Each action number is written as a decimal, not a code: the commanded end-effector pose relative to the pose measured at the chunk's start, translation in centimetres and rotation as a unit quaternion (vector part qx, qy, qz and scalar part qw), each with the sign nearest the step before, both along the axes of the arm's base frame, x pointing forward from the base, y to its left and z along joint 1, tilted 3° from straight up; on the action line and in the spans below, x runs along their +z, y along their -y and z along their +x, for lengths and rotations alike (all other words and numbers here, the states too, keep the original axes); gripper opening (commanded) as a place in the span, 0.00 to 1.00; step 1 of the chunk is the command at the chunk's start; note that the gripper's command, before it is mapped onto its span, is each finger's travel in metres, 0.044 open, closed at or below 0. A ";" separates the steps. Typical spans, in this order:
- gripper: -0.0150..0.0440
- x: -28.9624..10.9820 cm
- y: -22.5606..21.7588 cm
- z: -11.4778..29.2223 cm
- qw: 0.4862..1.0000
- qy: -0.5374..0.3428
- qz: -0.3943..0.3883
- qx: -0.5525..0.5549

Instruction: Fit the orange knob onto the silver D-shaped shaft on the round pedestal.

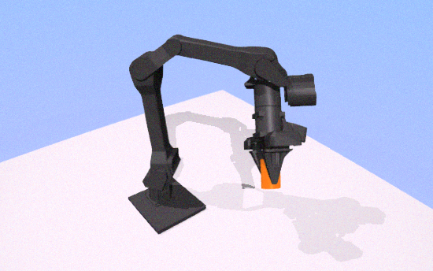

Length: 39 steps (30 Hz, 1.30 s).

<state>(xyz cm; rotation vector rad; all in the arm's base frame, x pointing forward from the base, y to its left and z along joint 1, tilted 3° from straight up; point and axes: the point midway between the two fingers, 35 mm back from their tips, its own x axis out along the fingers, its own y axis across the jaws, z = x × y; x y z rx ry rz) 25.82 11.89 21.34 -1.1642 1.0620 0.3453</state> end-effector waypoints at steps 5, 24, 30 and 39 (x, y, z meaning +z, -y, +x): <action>0.25 -1.3 0.3 0.5 0.995 -0.083 0.049 0.001; 0.25 -5.1 0.8 1.6 0.952 -0.264 0.153 0.002; 0.25 -7.0 0.7 1.9 0.952 -0.265 0.153 0.003; 0.25 -10.8 0.4 2.4 0.951 -0.267 0.155 0.003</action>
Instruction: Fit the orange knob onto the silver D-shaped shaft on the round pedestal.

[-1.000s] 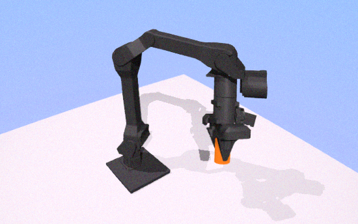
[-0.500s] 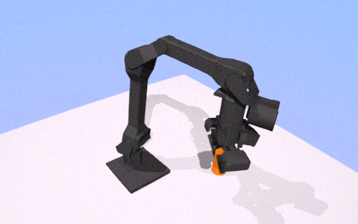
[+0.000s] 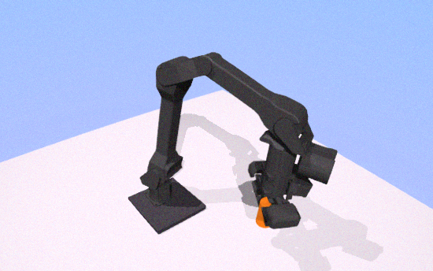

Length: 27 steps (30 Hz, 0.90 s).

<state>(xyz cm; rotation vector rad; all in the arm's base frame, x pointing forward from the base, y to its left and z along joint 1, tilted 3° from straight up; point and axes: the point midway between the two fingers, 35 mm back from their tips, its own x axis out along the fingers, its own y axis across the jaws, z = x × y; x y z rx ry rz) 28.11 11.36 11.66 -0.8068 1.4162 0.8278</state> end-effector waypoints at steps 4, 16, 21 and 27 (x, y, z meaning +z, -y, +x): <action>0.25 -2.9 -0.2 0.3 1.000 0.000 0.004 0.002; 0.25 -8.4 -0.3 0.3 1.000 -0.004 0.007 0.003; 0.25 -8.7 -0.1 0.1 1.000 -0.004 0.007 0.003; 0.43 -8.6 -0.1 0.2 1.000 -0.005 0.004 0.001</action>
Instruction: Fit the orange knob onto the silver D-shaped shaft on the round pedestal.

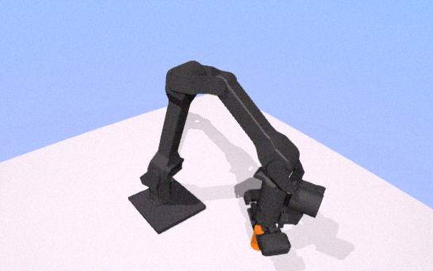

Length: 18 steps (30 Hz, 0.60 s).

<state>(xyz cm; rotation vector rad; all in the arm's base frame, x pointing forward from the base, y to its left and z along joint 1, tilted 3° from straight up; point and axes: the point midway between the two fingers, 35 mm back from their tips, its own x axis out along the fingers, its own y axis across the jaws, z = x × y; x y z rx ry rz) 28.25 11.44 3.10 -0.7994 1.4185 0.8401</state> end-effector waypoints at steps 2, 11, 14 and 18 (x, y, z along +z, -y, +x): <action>0.52 0.0 0.0 0.0 1.000 0.000 0.000 0.000; 0.66 0.0 0.0 0.0 1.000 0.000 0.000 0.000; 0.66 0.0 0.0 0.0 1.000 0.000 0.000 0.000; 0.66 0.0 0.0 0.0 1.000 0.000 0.000 0.000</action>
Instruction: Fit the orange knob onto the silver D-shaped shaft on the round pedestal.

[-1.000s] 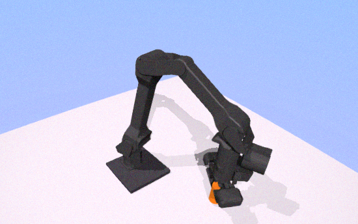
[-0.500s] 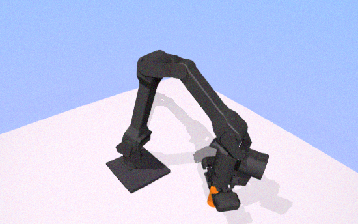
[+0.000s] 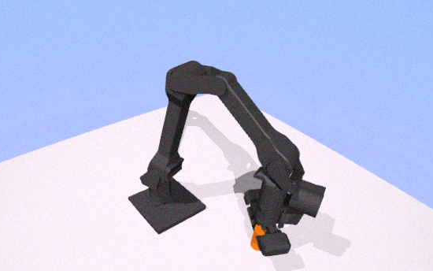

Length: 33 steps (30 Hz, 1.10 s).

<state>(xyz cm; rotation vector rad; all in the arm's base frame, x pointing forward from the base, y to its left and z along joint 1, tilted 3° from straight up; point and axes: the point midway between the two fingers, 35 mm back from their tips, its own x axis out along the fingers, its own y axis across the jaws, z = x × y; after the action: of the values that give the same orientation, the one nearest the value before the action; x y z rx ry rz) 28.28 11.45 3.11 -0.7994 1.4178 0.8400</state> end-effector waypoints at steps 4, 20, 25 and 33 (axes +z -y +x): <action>0.71 0.3 0.0 0.0 1.000 0.000 0.000 0.000; 1.00 8.2 0.2 0.2 1.000 0.000 0.002 0.002; 1.00 6.7 0.1 0.1 1.000 0.000 0.002 0.002; 1.00 5.9 0.1 0.2 1.000 0.000 0.002 0.002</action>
<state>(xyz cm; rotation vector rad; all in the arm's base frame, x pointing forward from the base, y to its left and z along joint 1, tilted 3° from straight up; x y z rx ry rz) 28.48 11.28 9.47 -0.7999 1.4144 0.8395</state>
